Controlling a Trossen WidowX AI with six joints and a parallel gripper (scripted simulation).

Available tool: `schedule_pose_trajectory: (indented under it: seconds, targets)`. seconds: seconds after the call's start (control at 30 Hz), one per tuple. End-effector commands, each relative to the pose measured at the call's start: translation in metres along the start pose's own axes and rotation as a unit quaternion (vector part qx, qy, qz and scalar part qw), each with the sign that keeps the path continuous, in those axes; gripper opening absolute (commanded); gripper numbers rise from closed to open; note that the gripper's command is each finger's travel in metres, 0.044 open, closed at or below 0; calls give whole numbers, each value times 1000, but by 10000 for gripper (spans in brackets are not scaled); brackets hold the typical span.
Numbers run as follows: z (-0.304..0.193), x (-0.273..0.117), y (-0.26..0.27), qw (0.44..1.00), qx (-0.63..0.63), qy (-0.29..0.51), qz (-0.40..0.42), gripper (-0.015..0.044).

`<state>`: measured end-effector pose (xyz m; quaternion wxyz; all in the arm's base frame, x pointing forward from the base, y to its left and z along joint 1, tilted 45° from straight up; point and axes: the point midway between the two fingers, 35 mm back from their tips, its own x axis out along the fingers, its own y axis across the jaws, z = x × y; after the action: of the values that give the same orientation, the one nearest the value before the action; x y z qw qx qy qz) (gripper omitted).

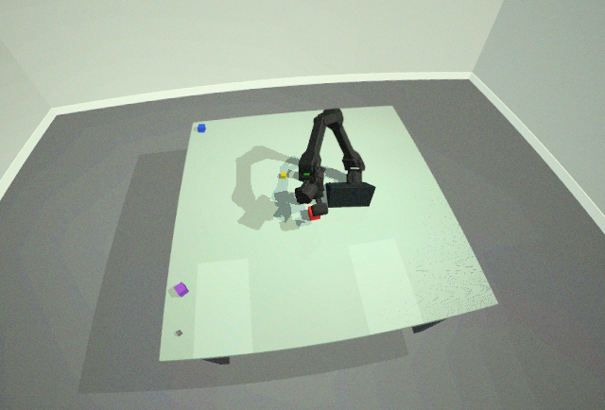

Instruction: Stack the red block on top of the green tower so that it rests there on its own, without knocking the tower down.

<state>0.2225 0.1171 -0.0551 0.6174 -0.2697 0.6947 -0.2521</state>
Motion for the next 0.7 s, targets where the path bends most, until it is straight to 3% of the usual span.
schedule_pose_trajectory:
  seconds: [0.0, 0.67]
  targets:
    - [-1, 11, 0, 1000, -3, -3, -1, 440]
    - [1, 37, 1, 1000, -3, -3, -1, 440]
